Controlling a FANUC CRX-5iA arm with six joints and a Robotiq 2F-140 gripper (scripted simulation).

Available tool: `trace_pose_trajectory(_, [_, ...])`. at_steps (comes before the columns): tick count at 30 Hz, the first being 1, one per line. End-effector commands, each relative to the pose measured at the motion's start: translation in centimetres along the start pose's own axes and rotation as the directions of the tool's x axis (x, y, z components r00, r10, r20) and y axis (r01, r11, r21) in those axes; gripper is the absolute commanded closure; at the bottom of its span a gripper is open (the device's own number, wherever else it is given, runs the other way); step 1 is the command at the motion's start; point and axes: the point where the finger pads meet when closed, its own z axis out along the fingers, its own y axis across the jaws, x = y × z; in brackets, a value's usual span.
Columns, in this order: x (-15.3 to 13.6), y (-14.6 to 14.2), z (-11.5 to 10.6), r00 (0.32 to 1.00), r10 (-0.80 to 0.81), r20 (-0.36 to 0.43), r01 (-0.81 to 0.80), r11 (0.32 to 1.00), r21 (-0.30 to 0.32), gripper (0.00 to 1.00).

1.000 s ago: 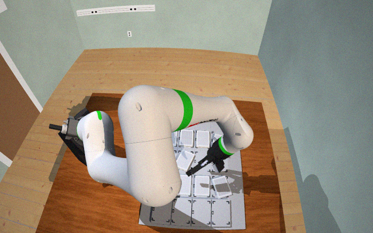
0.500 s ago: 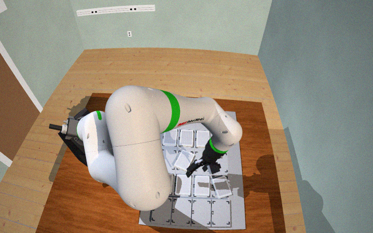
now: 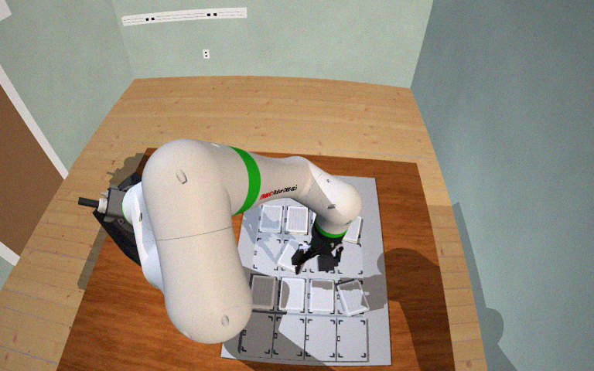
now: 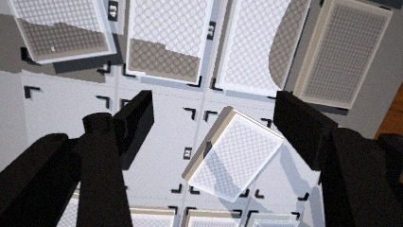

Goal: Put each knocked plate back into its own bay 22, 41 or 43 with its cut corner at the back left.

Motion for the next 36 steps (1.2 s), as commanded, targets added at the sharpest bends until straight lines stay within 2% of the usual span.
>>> trace_pose_trajectory(1, [-1.5,0.3,0.1,0.991,0.136,-0.003,-0.135,0.986,0.094,0.3])
trace_pose_trajectory(3, [-2.2,0.5,0.1,0.984,0.179,0.016,-0.179,0.977,0.113,0.3])
trace_pose_trajectory(22, [-2.3,0.6,0.1,0.984,0.178,0.017,-0.179,0.977,0.113,0.3])
trace_pose_trajectory(23, [-2.6,0.8,0.1,0.984,0.179,0.016,-0.179,0.977,0.113,0.0])
trace_pose_trajectory(36, [-6.4,3.0,0.0,0.984,0.179,0.016,-0.179,0.977,0.113,0.0])
